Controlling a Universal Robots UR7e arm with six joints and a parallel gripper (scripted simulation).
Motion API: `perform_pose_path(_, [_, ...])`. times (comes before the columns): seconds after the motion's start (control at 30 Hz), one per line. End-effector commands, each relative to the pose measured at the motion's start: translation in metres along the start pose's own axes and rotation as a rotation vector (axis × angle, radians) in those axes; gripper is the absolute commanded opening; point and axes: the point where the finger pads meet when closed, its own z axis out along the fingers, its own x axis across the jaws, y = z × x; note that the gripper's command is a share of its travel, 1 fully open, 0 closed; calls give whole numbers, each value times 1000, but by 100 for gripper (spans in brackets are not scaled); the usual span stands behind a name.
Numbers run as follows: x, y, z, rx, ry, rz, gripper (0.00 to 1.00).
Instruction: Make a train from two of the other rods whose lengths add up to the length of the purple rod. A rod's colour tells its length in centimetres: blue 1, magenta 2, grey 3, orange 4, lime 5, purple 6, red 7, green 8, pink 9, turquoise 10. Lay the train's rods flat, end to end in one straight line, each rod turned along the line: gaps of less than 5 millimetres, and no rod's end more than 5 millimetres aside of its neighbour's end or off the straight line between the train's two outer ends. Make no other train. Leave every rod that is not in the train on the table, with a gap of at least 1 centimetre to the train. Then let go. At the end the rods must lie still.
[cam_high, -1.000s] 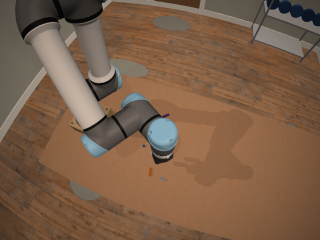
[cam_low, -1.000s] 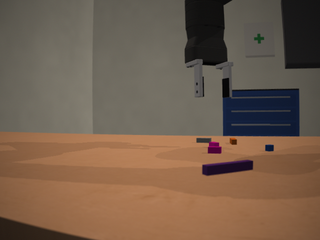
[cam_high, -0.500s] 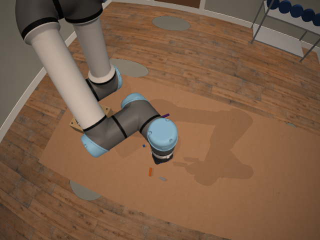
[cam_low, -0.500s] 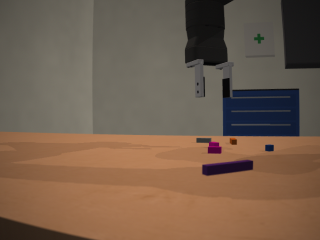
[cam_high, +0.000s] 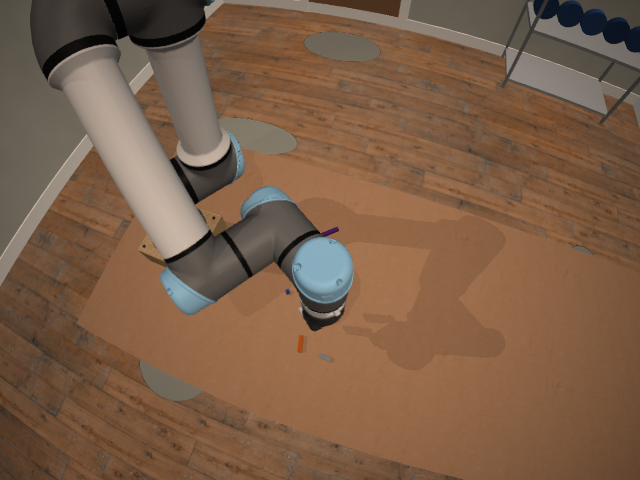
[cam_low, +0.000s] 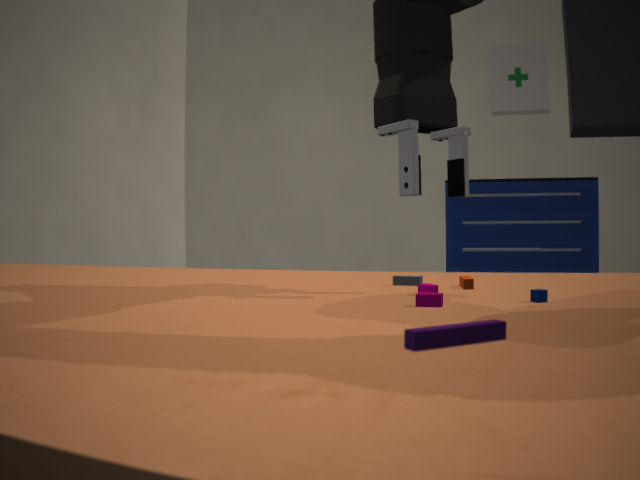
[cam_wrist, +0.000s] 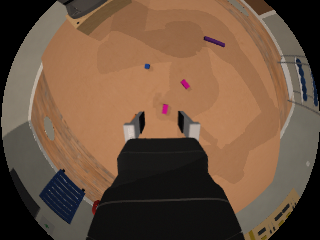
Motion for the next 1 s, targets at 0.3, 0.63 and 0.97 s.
perform_pose_path(0.3, [-16, 0, 2, -1, 2, -344, 100])
perform_pose_path(0.63, [-27, 2, 5, -2, 1, -621, 100])
perform_pose_path(0.97, [-37, 5, 7, -2, 1, -873, 100])
